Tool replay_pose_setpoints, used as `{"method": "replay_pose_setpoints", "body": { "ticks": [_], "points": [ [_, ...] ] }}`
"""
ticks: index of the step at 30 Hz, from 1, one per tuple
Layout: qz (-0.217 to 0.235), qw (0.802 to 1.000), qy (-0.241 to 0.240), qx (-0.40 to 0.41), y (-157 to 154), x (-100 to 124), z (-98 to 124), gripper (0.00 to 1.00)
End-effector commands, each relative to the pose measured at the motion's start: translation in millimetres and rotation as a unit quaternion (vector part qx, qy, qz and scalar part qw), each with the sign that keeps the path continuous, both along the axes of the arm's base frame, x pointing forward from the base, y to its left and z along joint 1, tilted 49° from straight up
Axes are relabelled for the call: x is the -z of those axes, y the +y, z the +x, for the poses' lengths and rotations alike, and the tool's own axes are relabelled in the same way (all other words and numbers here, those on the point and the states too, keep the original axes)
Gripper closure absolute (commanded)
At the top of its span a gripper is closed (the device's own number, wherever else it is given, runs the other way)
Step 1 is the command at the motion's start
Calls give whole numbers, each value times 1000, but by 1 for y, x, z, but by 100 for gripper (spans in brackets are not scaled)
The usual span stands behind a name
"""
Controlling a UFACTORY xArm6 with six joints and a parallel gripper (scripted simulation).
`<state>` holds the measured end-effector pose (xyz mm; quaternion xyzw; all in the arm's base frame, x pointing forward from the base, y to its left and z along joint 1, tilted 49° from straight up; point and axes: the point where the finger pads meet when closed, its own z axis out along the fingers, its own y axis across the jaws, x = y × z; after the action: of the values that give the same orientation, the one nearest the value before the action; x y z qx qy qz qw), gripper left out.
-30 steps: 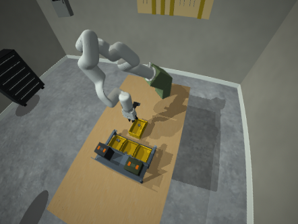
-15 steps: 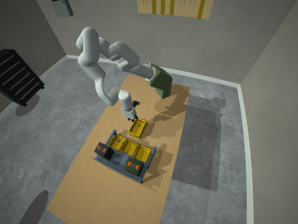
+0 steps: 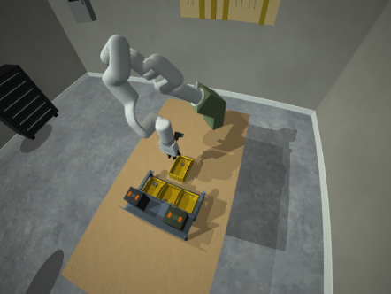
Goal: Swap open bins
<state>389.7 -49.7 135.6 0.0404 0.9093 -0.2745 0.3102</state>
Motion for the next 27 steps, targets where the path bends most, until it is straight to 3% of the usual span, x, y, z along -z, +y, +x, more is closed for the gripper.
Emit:
{"method": "replay_pose_setpoints", "body": {
  "ticks": [1, 2, 3, 27],
  "points": [
    [0, 1000, -1, 0, 0, -1, 0, 74],
    [0, 1000, -1, 0, 0, -1, 0, 74],
    [0, 1000, -1, 0, 0, -1, 0, 100],
    [-10, 1000, 8, -12, 3, -2, 5, 100]
  ]
}}
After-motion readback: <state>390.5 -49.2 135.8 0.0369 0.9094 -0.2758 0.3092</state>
